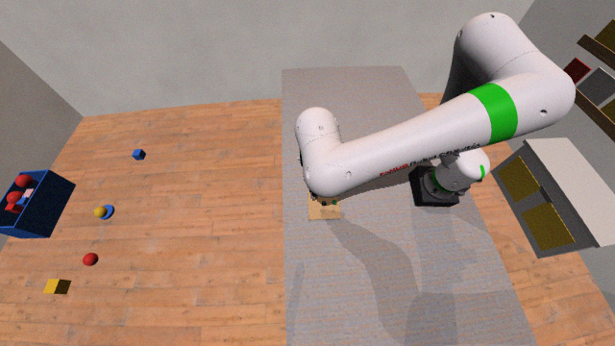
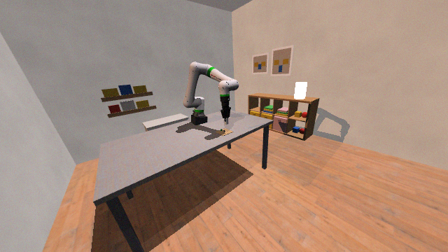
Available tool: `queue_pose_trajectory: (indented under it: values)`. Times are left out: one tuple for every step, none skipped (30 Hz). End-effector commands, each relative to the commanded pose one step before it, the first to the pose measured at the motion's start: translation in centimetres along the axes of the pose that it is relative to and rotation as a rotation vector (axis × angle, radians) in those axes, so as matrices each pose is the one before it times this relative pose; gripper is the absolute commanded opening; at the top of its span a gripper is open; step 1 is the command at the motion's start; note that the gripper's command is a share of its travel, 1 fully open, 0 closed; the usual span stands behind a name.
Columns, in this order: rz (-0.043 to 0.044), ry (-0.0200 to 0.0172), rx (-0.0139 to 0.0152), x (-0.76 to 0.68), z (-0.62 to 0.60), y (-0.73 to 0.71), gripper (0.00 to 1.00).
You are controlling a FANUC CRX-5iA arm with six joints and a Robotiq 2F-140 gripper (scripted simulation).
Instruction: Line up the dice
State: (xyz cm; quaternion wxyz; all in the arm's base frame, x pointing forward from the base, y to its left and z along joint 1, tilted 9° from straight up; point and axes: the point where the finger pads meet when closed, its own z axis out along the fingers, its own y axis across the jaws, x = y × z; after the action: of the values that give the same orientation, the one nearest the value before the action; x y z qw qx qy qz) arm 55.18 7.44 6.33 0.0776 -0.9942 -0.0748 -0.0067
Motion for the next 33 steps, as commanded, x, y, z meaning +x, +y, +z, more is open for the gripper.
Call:
queue_pose_trajectory:
  values:
    - [0.00016,0.00030,-0.00022,0.021,-0.017,0.001,0.07]
    - [0.00000,0.00000,0.00000,0.000,0.013,0.000,0.07]
    - [0.00001,-0.00001,0.00000,0.000,0.033,0.000,0.07]
    - [0.00000,0.00000,0.00000,0.000,0.000,0.000,0.07]
    - [0.00000,0.00000,0.00000,0.000,0.000,0.000,0.07]
    - [0.00001,-0.00002,-0.00001,0.001,0.061,0.000,0.07]
    - [0.00002,-0.00003,-0.00001,0.001,0.095,0.000,0.07]
    - [0.00003,-0.00004,-0.00001,0.001,0.133,0.000,0.07]
    - [0.00003,-0.00004,-0.00002,0.001,0.173,0.000,0.07]
    - [0.00000,0.00000,0.00000,0.002,0.213,0.000,0.07]
    - [0.00000,0.00000,0.00000,0.001,0.254,0.000,0.07]
    - [0.00000,0.00000,0.00000,0.002,0.295,0.000,0.07]
    - [0.00000,0.00000,0.00000,0.002,0.334,0.000,0.07]
    - [0.00000,0.00000,0.00000,0.002,0.371,0.000,0.07]
    - [0.00000,0.00000,0.00000,0.002,0.404,0.000,0.07]
    - [0.00000,0.00000,0.00000,0.003,0.433,0.000,0.07]
    - [0.00000,0.00000,0.00000,0.003,0.457,0.000,0.07]
    - [0.00000,0.00000,0.00000,0.003,0.476,0.000,0.07]
    - [0.00000,0.00000,0.00000,0.003,0.490,0.000,0.07]
    - [0.00000,0.00000,0.00000,0.003,0.497,0.000,0.07]
    - [0.00000,0.00000,0.00000,0.000,0.000,0.000,0.07]
    - [0.00000,0.00000,0.00000,0.000,0.000,0.000,0.07]
    - [0.00000,0.00000,0.00000,0.003,0.499,0.000,0.07]
    - [0.00000,0.00000,0.00000,0.003,0.494,0.000,0.07]
    - [0.00000,0.00000,0.00000,0.003,0.484,0.000,0.07]
    - [0.00000,0.00000,0.00000,0.003,0.467,0.000,0.07]
    - [0.00000,0.00000,0.00000,0.003,0.445,0.000,0.07]
    - [0.00000,0.00000,0.00000,0.003,0.418,0.000,0.07]
    - [0.00000,0.00000,0.00000,0.003,0.386,0.000,0.07]
    - [0.00000,0.00000,0.00000,0.002,0.348,0.000,0.07]
    - [0.00000,0.00000,0.00000,0.002,0.308,0.000,0.07]
    - [0.00000,0.00000,0.00000,0.002,0.262,0.000,0.07]
    - [0.00000,0.00000,0.00000,0.001,0.218,0.000,0.07]
